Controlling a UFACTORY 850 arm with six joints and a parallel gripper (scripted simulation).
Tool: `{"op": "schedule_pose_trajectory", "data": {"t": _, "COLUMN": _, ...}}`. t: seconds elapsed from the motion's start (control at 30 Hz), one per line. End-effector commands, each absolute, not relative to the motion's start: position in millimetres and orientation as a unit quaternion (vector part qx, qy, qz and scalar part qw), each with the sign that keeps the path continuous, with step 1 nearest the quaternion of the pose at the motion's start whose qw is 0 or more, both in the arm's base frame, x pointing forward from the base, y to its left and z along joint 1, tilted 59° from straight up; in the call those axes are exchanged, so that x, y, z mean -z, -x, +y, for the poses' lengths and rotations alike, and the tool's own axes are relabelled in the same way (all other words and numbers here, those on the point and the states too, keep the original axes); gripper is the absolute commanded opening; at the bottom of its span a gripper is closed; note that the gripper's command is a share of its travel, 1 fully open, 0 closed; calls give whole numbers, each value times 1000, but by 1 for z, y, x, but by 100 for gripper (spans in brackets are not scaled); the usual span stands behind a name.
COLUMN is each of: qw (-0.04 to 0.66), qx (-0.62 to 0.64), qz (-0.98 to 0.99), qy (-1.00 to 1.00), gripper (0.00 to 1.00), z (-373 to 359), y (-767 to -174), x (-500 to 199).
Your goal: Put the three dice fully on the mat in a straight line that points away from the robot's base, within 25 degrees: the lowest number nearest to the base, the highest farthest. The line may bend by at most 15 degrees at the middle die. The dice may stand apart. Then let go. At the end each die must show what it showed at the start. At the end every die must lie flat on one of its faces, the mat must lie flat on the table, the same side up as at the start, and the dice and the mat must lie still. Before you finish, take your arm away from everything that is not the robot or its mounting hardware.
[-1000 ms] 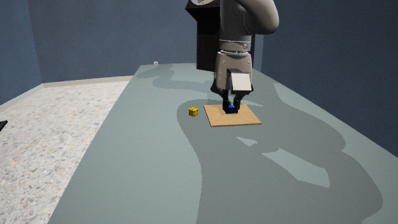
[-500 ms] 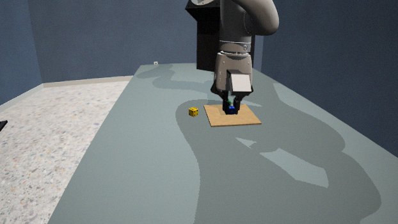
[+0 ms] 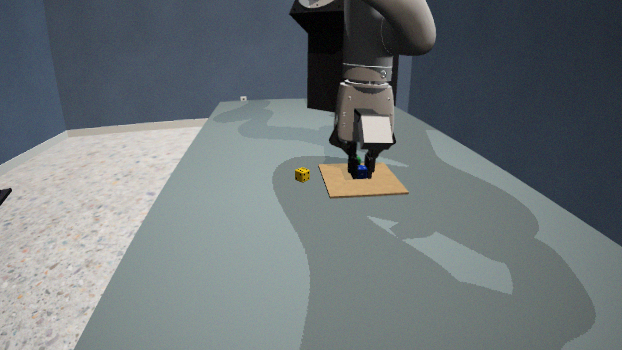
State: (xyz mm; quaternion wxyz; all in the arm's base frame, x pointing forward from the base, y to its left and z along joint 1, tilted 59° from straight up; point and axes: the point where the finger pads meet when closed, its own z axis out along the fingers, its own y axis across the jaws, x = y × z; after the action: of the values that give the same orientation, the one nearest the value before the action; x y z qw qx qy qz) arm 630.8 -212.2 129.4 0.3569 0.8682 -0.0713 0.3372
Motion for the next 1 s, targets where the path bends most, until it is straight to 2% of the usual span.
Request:
{"op": "schedule_pose_trajectory", "data": {"t": 0.0, "qw": 357, "qx": -337, "qz": -71, "qy": -868, "gripper": 15, "z": -212, "y": -631, "x": -130}}
{"op": "schedule_pose_trajectory", "data": {"t": 0.53, "qw": 357, "qx": -337, "qz": -71, "qy": -868, "gripper": 15, "z": -212, "y": -631, "x": -130}}
{"op": "schedule_pose_trajectory", "data": {"t": 0.57, "qw": 357, "qx": -337, "qz": -71, "qy": -868, "gripper": 19, "z": -212, "y": -631, "x": -130}}
{"op": "schedule_pose_trajectory", "data": {"t": 0.73, "qw": 357, "qx": -337, "qz": -71, "qy": -868, "gripper": 23, "z": -212, "y": -631, "x": -130}}
{"op": "schedule_pose_trajectory", "data": {"t": 0.77, "qw": 357, "qx": -337, "qz": -71, "qy": -868, "gripper": 28, "z": -212, "y": -631, "x": -130}}
{"op": "schedule_pose_trajectory", "data": {"t": 0.93, "qw": 357, "qx": -337, "qz": -71, "qy": -868, "gripper": 32, "z": -212, "y": -631, "x": -130}}
{"op": "schedule_pose_trajectory", "data": {"t": 0.97, "qw": 357, "qx": -337, "qz": -71, "qy": -868, "gripper": 36, "z": -212, "y": -631, "x": -130}}
